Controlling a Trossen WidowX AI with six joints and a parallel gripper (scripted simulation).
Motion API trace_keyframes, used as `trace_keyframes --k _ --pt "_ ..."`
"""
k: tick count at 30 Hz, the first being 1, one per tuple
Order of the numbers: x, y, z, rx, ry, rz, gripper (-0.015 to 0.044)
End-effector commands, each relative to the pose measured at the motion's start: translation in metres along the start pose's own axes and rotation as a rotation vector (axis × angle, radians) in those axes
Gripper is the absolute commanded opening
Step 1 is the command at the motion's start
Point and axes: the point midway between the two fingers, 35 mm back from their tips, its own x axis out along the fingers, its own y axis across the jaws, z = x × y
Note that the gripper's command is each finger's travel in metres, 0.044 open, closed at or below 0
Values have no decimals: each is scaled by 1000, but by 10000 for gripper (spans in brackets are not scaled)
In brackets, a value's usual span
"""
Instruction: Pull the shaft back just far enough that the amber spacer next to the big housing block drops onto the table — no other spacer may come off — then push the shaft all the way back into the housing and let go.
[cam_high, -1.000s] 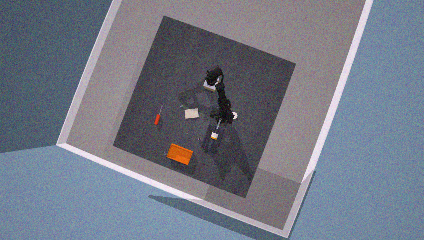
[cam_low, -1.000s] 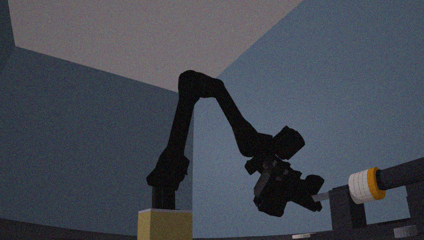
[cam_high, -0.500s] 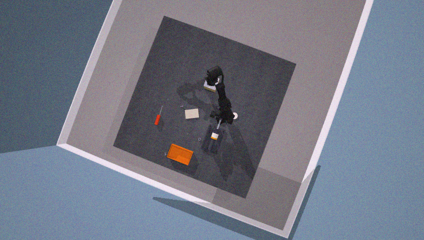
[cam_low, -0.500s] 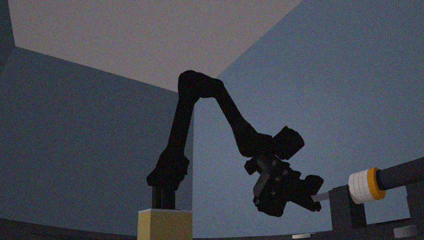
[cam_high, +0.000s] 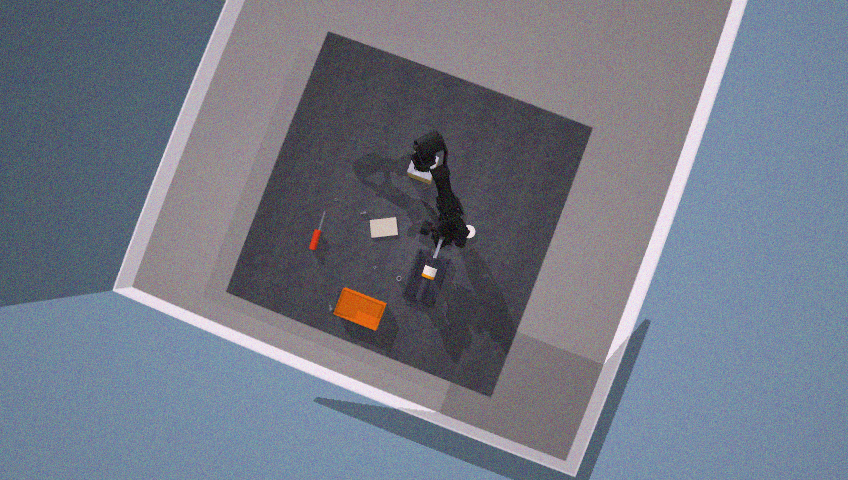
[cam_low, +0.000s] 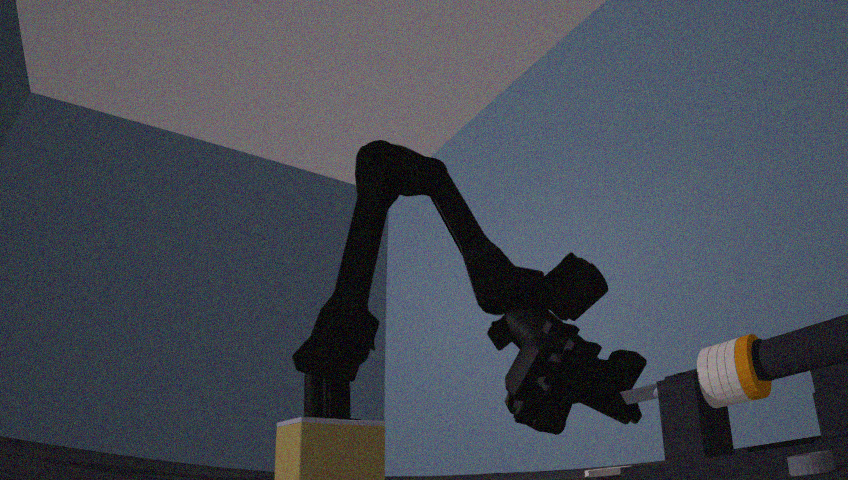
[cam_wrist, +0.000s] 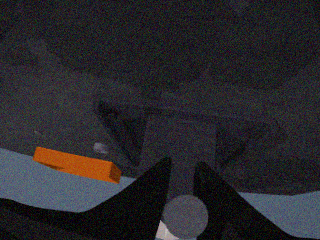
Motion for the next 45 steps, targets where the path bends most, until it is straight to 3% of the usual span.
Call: trace_keyframes --k 1,45 --pt "-1 0 1 2 -1 0 0" --pt "-4 0 4 2 -1 0 0"
